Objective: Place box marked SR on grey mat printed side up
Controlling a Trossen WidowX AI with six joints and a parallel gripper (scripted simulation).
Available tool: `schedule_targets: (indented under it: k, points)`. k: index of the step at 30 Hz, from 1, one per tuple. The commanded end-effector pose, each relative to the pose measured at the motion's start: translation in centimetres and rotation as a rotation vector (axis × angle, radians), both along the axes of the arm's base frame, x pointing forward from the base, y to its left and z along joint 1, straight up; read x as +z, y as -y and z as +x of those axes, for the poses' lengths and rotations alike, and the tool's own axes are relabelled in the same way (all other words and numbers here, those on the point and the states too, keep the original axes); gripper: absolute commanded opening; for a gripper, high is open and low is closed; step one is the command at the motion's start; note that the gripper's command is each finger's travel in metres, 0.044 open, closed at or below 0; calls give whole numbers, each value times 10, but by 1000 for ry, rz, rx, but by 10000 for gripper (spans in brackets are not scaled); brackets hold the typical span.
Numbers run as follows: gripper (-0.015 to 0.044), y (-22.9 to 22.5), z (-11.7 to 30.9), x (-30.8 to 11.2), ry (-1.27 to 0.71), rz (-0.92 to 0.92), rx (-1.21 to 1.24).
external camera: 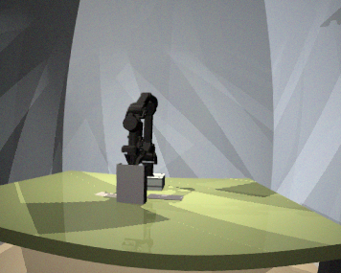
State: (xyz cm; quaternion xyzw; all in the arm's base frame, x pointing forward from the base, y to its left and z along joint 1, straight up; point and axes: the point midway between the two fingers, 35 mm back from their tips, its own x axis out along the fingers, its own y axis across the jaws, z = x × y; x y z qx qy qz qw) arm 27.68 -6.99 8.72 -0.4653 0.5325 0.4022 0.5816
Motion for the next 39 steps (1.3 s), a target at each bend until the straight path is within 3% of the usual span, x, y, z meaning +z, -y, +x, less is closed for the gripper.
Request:
schedule_targets:
  k: [1, 9, 19, 27, 39]
  points:
    - [237, 1, 4, 0, -30, 9, -1]
    - [440, 0, 2, 0, -8, 2, 0]
    - [440, 0, 1, 30, -8, 2, 0]
    - [237, 1, 3, 28, 0, 0, 0]
    - [237, 1, 3, 28, 0, 0, 0]
